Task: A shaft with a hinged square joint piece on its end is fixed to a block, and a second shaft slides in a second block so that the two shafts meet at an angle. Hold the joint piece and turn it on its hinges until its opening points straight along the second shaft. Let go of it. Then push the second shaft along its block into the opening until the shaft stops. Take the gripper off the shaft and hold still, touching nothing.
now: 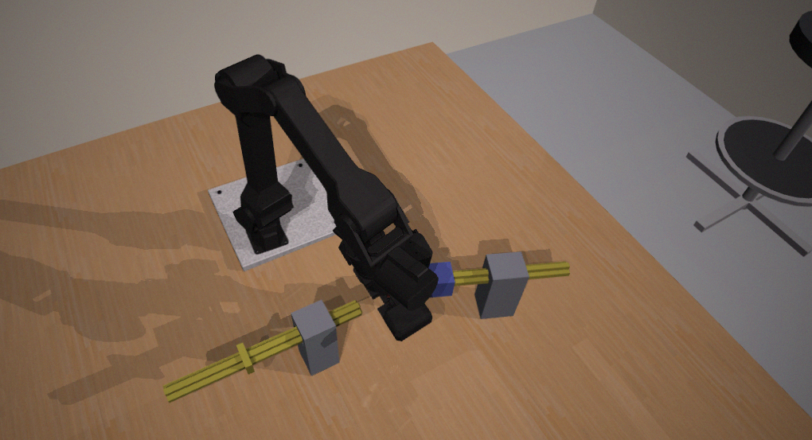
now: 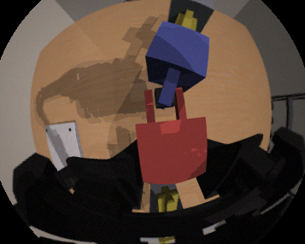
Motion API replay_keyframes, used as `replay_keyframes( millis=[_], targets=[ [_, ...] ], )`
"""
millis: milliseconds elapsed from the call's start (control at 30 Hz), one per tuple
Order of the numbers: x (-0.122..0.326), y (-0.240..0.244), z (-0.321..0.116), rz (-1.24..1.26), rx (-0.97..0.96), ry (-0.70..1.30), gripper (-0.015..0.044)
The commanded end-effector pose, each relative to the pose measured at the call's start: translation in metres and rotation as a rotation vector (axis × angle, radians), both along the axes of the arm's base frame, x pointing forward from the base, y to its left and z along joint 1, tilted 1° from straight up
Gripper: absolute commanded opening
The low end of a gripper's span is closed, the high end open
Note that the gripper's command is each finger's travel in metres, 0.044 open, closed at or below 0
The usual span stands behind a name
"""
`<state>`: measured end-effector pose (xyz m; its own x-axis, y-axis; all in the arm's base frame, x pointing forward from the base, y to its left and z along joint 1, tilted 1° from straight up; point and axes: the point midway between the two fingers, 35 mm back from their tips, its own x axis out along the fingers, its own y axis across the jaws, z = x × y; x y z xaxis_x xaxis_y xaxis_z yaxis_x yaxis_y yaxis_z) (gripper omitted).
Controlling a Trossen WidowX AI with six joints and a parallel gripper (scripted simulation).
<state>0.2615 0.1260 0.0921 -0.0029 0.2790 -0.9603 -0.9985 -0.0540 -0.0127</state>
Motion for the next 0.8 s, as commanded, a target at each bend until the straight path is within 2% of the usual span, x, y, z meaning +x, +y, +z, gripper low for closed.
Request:
replay_keyframes(
  millis=[0, 300, 467, 567, 767],
  targets=[
    [0.0000, 0.0000, 0.0000, 0.000, 0.000, 0.000, 0.0000],
    [0.0000, 0.0000, 0.0000, 0.000, 0.000, 0.000, 0.0000],
    [0.0000, 0.0000, 0.0000, 0.000, 0.000, 0.000, 0.0131],
    [0.0000, 0.0000, 0.0000, 0.000, 0.000, 0.000, 0.0147],
    [0.0000, 0.0000, 0.0000, 0.000, 0.000, 0.000, 0.0304]
  ],
)
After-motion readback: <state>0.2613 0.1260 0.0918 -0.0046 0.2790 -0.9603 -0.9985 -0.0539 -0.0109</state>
